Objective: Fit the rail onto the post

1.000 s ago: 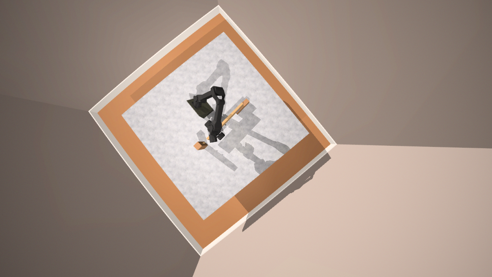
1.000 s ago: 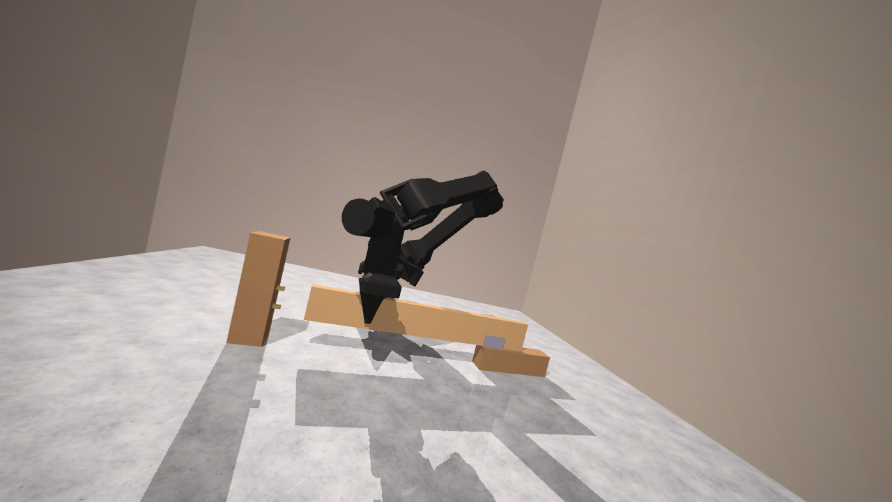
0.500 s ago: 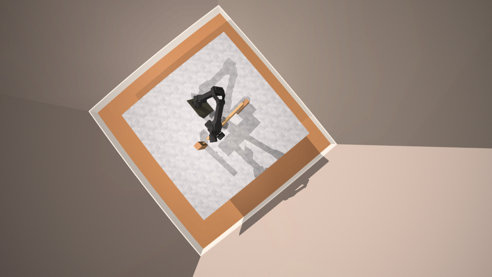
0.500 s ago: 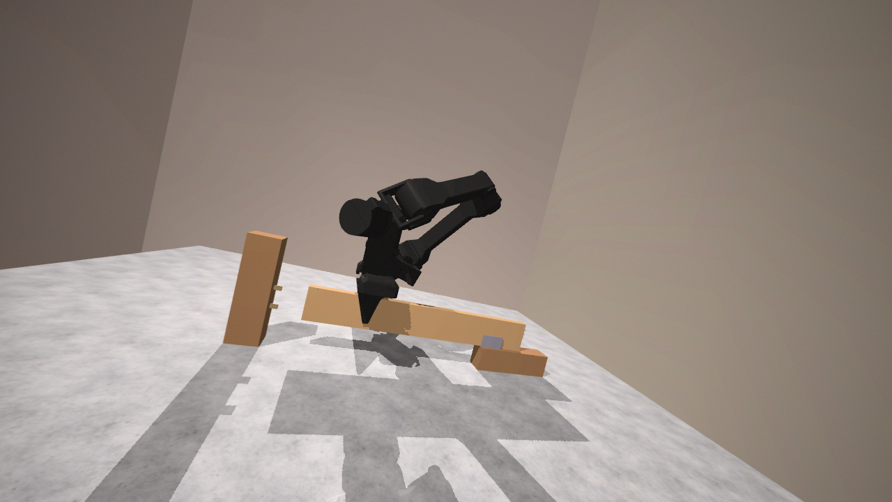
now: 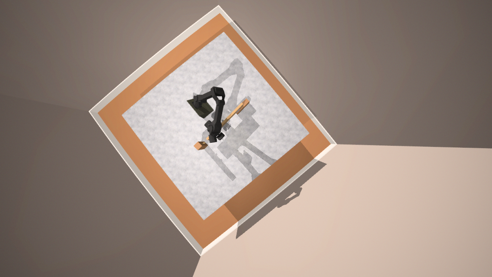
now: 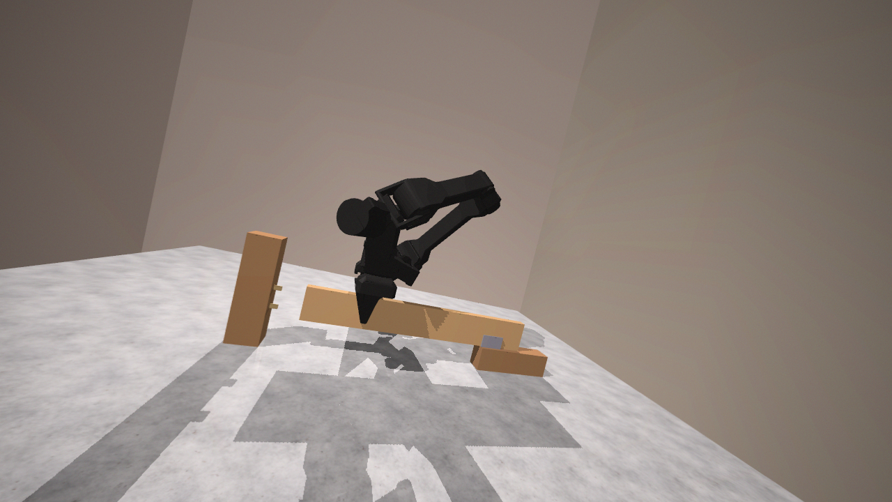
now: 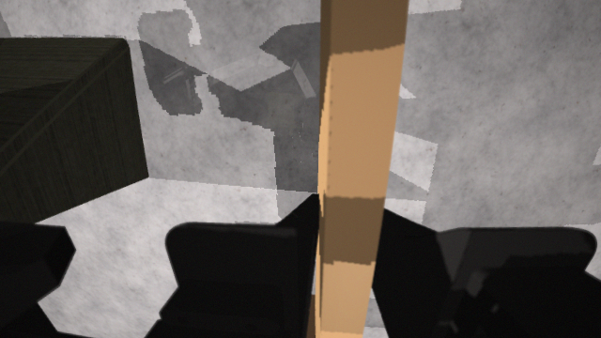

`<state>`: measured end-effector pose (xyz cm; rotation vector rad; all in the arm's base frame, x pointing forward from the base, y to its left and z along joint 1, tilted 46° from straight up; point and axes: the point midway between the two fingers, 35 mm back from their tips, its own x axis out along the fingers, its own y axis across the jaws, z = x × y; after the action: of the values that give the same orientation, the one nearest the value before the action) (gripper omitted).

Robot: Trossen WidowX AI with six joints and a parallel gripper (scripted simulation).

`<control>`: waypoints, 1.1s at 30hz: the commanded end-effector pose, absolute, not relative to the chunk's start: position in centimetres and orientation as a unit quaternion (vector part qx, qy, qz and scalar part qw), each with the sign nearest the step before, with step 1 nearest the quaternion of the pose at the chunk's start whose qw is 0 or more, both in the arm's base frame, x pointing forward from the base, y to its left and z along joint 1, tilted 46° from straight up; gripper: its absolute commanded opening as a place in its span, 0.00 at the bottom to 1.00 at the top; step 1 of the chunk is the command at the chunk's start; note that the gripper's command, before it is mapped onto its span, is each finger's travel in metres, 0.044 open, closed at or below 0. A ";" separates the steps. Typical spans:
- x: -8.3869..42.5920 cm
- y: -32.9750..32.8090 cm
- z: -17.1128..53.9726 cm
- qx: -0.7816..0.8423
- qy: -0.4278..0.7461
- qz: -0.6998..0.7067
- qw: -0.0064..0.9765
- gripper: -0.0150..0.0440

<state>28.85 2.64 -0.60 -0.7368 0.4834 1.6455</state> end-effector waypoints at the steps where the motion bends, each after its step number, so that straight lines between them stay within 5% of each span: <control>1: 29.0 2.3 -0.6 -0.319 0.208 0.706 0.597 0.25; 33: 29.2 1.7 -1.2 -0.319 0.208 0.706 0.597 0.25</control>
<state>29.09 2.00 -1.18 -0.7368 0.4838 1.6468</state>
